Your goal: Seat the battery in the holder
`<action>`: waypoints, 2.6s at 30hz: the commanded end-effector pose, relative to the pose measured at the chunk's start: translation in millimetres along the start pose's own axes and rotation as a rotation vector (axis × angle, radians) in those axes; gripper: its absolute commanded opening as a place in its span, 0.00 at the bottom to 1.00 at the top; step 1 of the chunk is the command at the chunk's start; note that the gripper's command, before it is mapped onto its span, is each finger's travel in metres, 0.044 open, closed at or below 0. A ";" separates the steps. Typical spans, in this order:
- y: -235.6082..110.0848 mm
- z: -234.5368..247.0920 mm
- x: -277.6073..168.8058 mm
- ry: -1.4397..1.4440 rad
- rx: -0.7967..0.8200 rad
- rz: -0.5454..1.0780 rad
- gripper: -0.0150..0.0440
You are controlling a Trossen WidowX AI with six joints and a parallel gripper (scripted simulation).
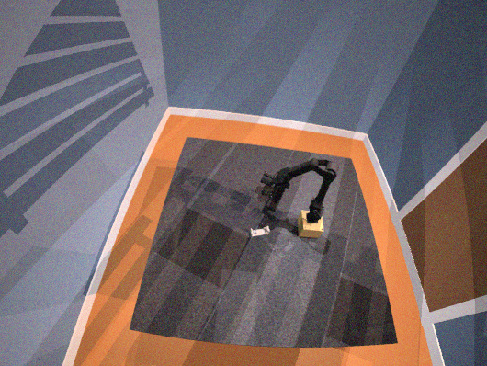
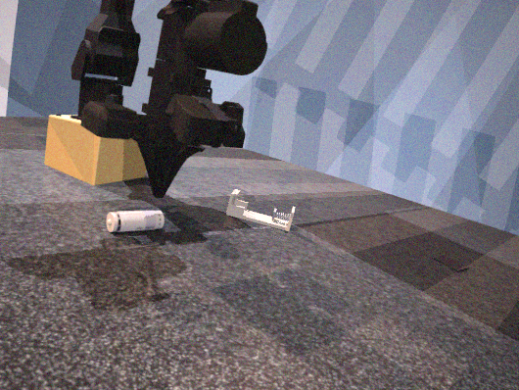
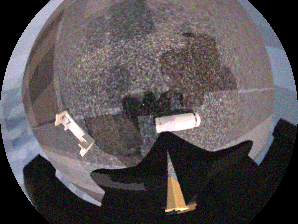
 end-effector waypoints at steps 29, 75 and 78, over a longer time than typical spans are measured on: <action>-59.1 -8.0 2.7 -0.412 0.000 0.001 0.52; 6.8 -23.6 3.9 -1.561 -0.005 0.004 0.65; 11.8 -23.6 4.0 -1.561 -0.005 0.004 0.65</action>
Point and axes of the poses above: the point midway between the two fingers, 35 mm back from their tips, its own y axis out along the fingers, its own z axis across the jaws, x = y × z, the point moved 3 cm from there along -y, back along the fingers, and after that the axes turned 10 degrees about y, right-handed, at the moved point
